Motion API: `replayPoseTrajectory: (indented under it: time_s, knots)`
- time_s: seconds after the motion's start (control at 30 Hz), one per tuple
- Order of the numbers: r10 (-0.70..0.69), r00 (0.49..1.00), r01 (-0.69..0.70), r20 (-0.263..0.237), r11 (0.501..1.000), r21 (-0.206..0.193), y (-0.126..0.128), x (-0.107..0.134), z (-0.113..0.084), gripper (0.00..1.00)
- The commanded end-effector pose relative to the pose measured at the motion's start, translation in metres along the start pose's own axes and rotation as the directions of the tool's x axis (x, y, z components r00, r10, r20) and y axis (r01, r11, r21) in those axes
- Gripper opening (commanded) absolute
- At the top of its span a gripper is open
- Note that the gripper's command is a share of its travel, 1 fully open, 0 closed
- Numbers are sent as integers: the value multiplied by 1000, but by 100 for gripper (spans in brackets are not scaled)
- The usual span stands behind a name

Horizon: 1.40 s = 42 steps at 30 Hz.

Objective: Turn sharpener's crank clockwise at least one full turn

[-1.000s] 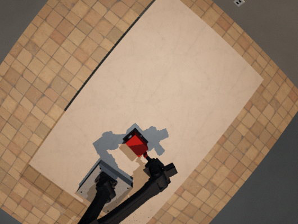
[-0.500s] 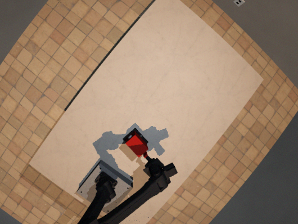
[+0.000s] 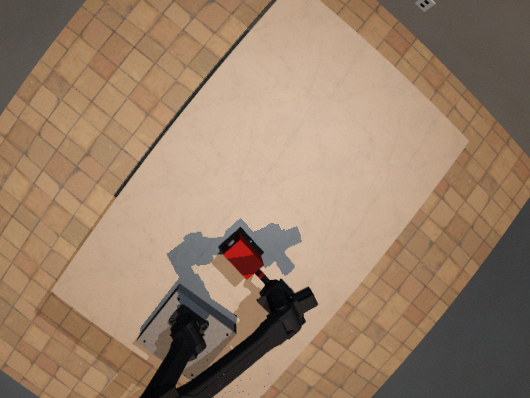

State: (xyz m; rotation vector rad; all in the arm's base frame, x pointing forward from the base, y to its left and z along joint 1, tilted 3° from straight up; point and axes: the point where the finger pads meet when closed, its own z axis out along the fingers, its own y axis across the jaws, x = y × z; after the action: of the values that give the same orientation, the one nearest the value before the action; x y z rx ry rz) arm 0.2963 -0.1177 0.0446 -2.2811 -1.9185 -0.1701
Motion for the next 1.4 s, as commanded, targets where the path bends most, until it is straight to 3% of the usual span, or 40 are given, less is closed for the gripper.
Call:
replayPoseTrajectory:
  time_s: [0.0, 0.83, 1.37]
  knots:
    - [-12, 1000, 12, 15, 998, -55, 32, 0, -13, 15]
    - [-11, 1000, 12, 13, 999, -53, 60, -2, 8, 15]
    - [-7, 1000, 7, 6, 1000, -26, 57, -2, 36, 15]
